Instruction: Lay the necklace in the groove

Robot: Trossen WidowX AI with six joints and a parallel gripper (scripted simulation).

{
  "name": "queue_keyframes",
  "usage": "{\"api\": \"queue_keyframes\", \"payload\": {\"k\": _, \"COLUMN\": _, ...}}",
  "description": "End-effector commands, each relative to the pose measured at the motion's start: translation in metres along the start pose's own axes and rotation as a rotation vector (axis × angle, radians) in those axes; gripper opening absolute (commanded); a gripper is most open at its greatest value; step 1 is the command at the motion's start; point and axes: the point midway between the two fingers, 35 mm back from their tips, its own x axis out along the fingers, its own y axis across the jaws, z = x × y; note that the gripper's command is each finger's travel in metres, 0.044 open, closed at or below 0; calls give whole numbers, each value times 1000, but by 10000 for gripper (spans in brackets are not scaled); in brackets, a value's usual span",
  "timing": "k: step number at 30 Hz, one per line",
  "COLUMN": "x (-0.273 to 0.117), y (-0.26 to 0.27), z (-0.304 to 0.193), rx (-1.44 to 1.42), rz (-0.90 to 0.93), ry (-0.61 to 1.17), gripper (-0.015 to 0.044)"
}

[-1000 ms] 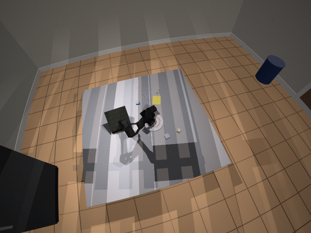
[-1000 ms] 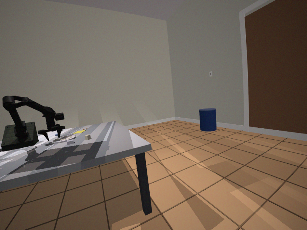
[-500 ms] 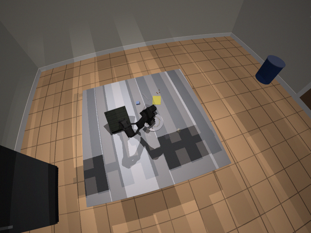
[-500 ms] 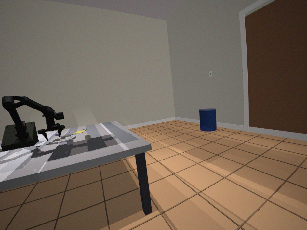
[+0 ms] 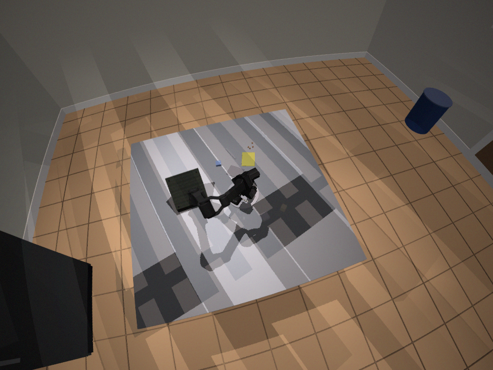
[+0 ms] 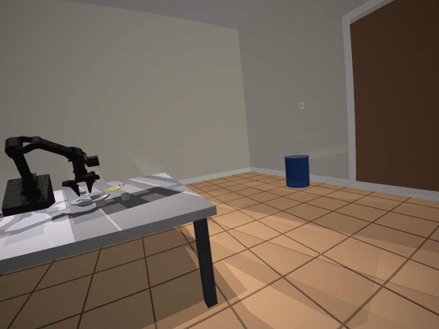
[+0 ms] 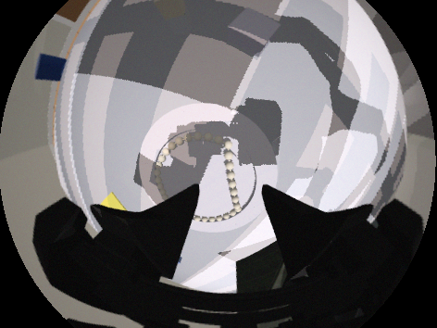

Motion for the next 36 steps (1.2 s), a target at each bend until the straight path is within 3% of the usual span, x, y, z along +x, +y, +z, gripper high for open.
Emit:
{"api": "queue_keyframes", "payload": {"k": 1, "x": -7, "y": 2, "z": 23, "rx": -84, "rz": -7, "ry": -4, "gripper": 120}}
{"api": "queue_keyframes", "payload": {"k": 36, "x": 31, "y": 2, "z": 25, "rx": -88, "rz": -7, "ry": -6, "gripper": 120}}
